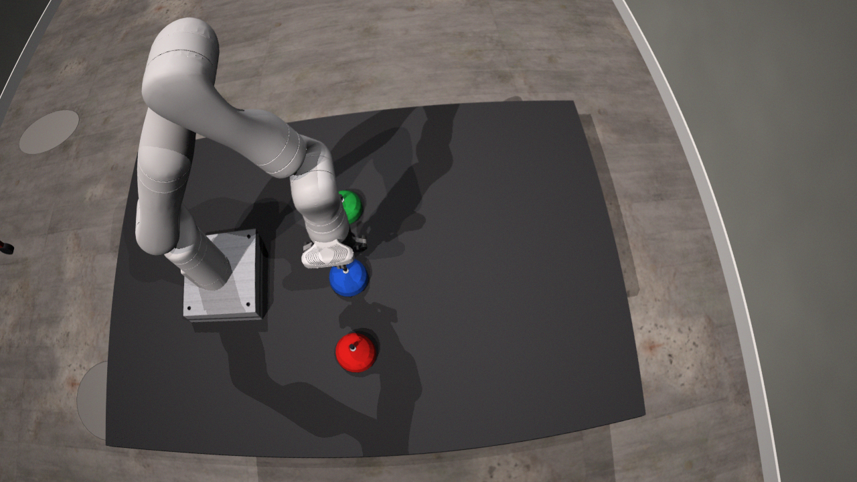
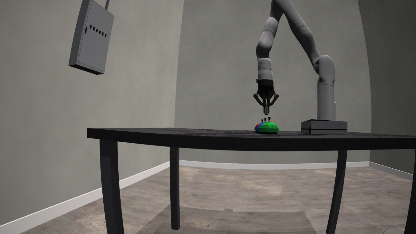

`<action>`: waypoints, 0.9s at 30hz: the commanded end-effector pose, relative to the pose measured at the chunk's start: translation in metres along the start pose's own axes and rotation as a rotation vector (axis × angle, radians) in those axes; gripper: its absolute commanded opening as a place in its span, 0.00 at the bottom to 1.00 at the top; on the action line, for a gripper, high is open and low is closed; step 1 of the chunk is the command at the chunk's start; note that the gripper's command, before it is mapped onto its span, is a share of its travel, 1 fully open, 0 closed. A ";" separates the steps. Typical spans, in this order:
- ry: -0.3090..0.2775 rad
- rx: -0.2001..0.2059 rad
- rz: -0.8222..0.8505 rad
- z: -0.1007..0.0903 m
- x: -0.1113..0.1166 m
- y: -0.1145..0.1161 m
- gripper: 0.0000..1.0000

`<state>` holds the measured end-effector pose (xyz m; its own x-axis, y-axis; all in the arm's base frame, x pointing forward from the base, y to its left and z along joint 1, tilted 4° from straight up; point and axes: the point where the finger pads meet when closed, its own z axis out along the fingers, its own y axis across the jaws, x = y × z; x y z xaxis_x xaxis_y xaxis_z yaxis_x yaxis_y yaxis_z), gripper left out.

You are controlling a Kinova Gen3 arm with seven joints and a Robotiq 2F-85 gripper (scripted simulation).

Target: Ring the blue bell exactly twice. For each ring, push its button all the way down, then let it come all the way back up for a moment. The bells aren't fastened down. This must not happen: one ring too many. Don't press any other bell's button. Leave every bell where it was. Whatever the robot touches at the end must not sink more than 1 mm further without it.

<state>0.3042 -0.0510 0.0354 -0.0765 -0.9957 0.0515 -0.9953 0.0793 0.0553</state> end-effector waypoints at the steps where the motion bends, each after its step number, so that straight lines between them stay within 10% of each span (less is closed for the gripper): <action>1: -0.001 0.019 0.000 -0.012 0.000 -0.005 0.00; 27: -0.001 0.019 0.000 -0.049 0.000 -0.004 0.00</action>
<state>0.3105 -0.0490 0.0823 -0.0770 -0.9958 0.0504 -0.9961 0.0791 0.0403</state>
